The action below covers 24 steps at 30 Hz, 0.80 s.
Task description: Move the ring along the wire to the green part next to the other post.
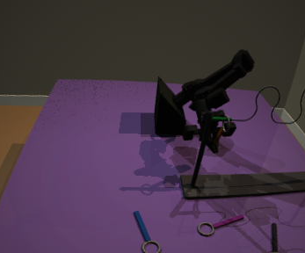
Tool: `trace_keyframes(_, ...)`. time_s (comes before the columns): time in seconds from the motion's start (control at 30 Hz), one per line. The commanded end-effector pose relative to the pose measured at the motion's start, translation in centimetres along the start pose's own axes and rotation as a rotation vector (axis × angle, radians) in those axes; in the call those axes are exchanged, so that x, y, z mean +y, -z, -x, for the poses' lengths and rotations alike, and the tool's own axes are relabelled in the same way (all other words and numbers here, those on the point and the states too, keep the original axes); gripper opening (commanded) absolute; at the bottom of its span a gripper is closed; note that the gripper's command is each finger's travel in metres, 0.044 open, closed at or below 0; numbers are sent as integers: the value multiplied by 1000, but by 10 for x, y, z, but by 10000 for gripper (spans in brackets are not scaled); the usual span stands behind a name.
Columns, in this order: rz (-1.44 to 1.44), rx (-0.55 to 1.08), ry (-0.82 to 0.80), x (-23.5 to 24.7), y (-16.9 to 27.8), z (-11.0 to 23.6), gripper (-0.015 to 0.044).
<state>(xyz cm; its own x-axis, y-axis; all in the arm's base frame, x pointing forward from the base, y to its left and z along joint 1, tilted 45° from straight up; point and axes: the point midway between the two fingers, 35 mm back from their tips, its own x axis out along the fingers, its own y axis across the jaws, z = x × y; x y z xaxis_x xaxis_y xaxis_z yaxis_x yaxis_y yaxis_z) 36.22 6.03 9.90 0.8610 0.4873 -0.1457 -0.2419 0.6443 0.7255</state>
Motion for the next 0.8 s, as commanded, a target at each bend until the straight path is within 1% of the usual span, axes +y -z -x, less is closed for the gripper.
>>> trace_keyframes(0.0,-5,-3,5,-1,0,0,-150)
trace_keyframes(0.1,-5,-3,5,-1,0,0,-150)
trace_keyframes(0.5,0,0,0,0,0,2,160)
trace_keyframes(0.77,-2,0,5,-1,-1,27,160)
